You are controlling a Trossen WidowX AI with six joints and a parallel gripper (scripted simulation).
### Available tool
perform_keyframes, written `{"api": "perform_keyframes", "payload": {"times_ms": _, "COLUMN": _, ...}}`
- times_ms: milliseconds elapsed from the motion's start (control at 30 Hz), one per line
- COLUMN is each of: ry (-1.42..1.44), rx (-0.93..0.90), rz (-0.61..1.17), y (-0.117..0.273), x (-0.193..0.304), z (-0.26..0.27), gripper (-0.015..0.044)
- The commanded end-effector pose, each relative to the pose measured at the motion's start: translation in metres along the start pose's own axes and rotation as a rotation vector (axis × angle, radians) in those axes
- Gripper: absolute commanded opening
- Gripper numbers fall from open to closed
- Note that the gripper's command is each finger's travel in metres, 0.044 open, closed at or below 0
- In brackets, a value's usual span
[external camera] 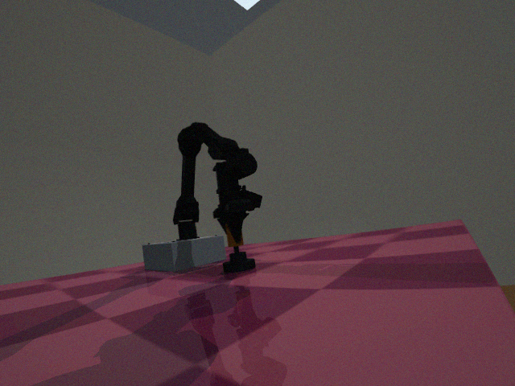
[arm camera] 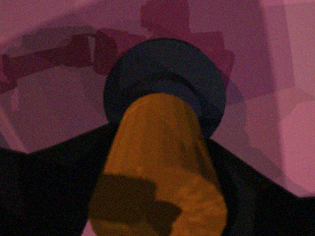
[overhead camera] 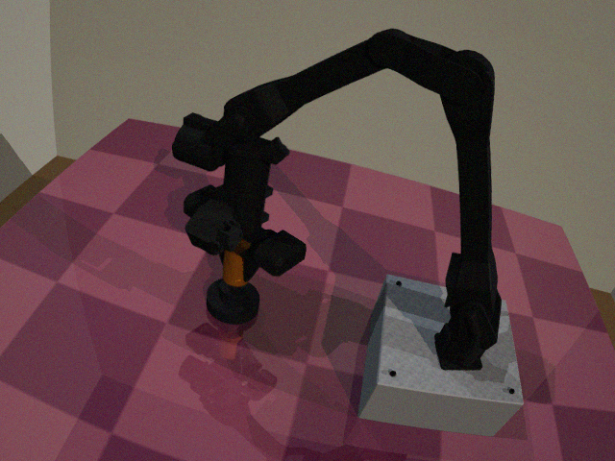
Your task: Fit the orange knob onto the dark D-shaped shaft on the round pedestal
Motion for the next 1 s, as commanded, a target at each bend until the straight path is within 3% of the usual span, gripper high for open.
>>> {"api": "perform_keyframes", "payload": {"times_ms": 0, "ry": 0.03, "rx": 0.004, "rz": -0.003, "y": 0.0035, "x": -0.0002, "z": 0.0005, "gripper": 0.0}}
{"api": "perform_keyframes", "payload": {"times_ms": 200, "ry": 0.214, "rx": 0.004, "rz": -0.002, "y": 0.003, "x": -0.0007, "z": -0.0012, "gripper": 0.0}}
{"api": "perform_keyframes", "payload": {"times_ms": 967, "ry": 0.214, "rx": 0.004, "rz": -0.002, "y": 0.0022, "x": -0.0002, "z": 0.0002, "gripper": 0.0}}
Point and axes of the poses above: the point midway between the two fingers, 35 mm back from their tips, its own y axis back along the fingers, its own z axis across the jaws, x = y × z, the point moved 8 cm from there along y, back along the fingers, and after that the axes turned 1 degree about y, right-handed, at the moved point
